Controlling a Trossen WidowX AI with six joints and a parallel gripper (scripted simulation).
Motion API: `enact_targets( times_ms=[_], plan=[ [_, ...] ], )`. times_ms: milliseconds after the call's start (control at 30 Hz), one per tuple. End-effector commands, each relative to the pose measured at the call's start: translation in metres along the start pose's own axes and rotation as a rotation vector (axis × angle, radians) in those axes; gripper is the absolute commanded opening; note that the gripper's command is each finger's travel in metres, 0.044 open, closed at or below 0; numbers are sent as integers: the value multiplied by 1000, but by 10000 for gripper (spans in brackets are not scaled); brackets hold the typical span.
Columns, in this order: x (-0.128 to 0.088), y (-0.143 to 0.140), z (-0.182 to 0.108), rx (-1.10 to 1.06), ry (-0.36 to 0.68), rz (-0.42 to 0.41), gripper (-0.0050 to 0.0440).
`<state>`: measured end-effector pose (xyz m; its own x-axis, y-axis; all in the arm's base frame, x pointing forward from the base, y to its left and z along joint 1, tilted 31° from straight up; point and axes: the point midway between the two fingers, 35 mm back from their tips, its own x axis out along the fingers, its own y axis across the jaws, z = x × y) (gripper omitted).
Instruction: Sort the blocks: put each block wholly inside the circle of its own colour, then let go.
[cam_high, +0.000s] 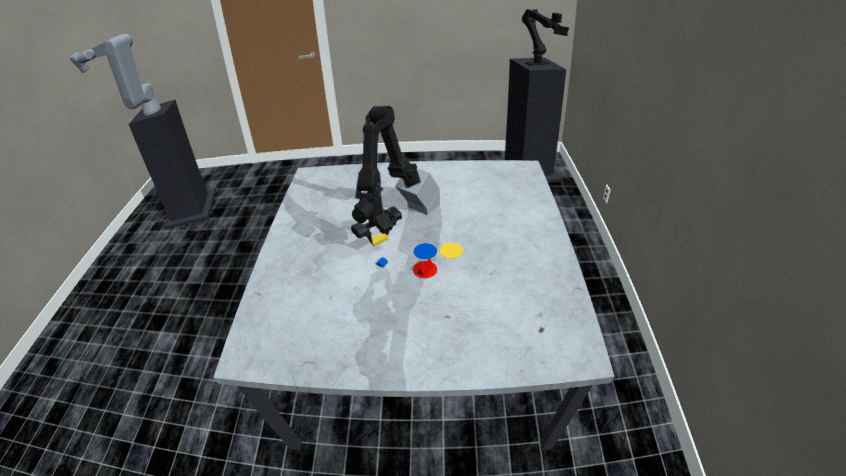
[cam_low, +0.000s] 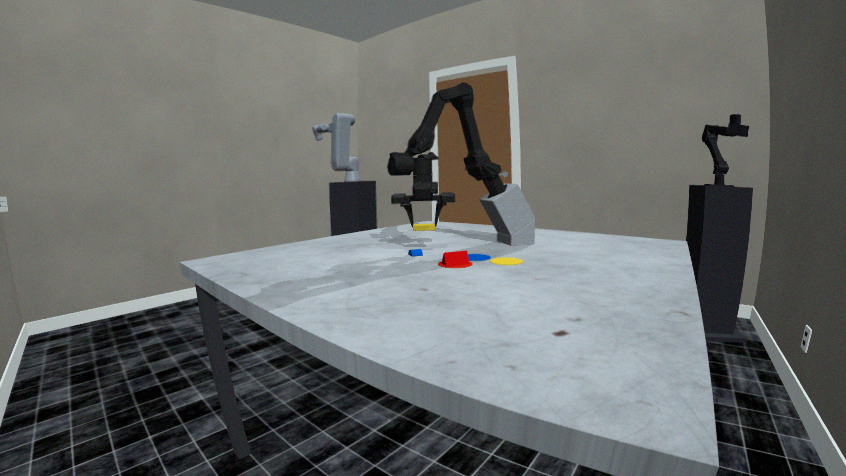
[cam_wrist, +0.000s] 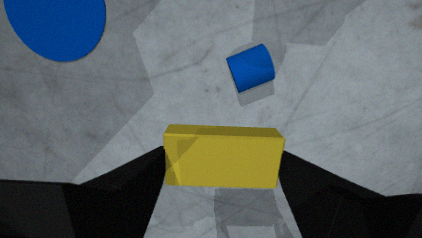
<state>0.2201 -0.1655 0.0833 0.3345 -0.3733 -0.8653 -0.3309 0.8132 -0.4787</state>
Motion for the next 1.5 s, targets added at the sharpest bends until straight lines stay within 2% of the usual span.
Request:
enact_targets(
  times_ms=[0,233,500,867,1467],
  plan=[
    [-19,-7,3,7,-17,-29,250],
    [-42,-3,1,7,-17,-29,250],
    [-57,-3,0,11,-22,-40,250],
    [-46,4,9,8,-10,-10,250],
    [-28,31,50,3,-6,33,250]
  ],
)
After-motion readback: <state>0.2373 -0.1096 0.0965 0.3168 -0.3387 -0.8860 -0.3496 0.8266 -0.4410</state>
